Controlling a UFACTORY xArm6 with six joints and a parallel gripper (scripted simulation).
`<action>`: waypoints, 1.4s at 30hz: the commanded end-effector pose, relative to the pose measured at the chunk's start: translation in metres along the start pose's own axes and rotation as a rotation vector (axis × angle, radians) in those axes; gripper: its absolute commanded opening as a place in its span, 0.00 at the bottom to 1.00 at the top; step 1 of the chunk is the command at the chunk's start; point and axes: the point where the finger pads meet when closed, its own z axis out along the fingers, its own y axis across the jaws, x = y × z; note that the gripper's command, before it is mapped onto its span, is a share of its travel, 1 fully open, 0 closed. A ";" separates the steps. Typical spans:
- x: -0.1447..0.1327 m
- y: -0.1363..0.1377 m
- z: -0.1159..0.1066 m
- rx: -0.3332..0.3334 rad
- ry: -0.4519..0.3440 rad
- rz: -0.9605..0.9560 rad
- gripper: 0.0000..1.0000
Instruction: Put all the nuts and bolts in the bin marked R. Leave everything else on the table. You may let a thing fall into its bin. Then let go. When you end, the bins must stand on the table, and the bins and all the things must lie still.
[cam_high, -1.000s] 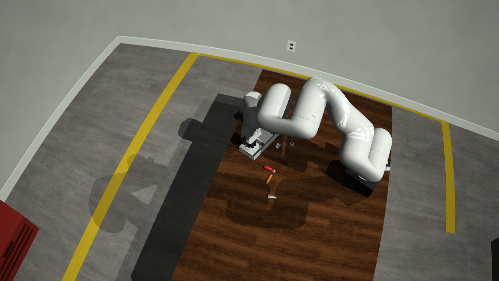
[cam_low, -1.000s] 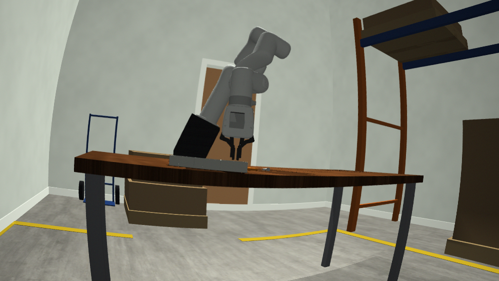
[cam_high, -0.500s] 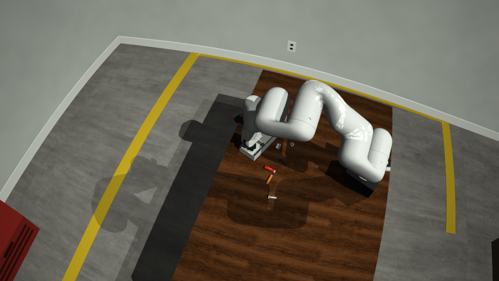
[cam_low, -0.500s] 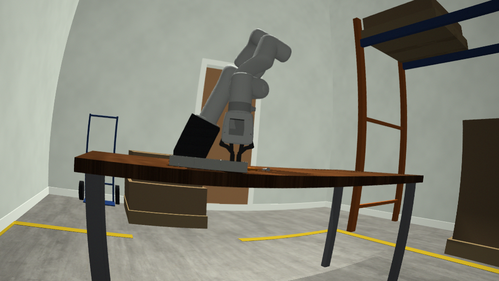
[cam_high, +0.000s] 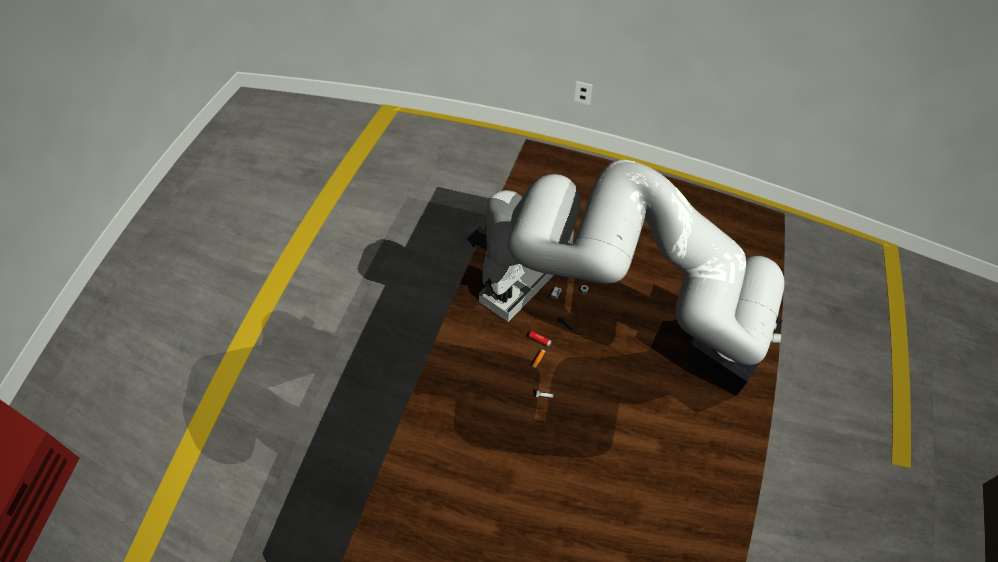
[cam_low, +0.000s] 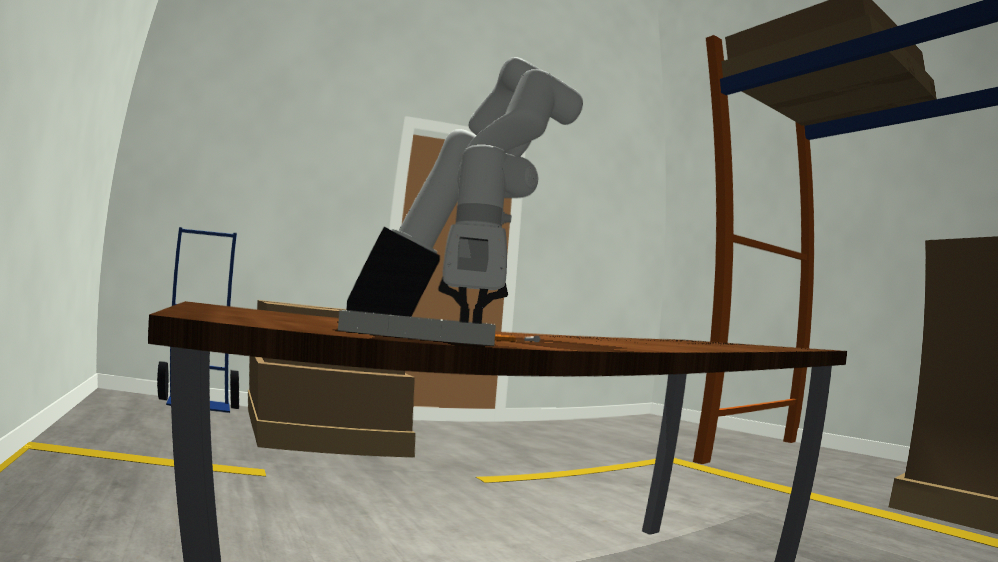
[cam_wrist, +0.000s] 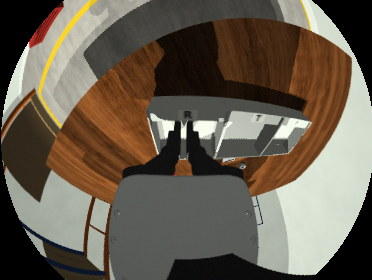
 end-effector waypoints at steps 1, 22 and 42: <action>0.002 0.000 -0.001 0.001 0.004 0.000 0.07; 0.002 0.000 -0.001 0.001 0.004 0.000 0.07; 0.002 0.000 -0.021 0.001 0.004 0.000 0.07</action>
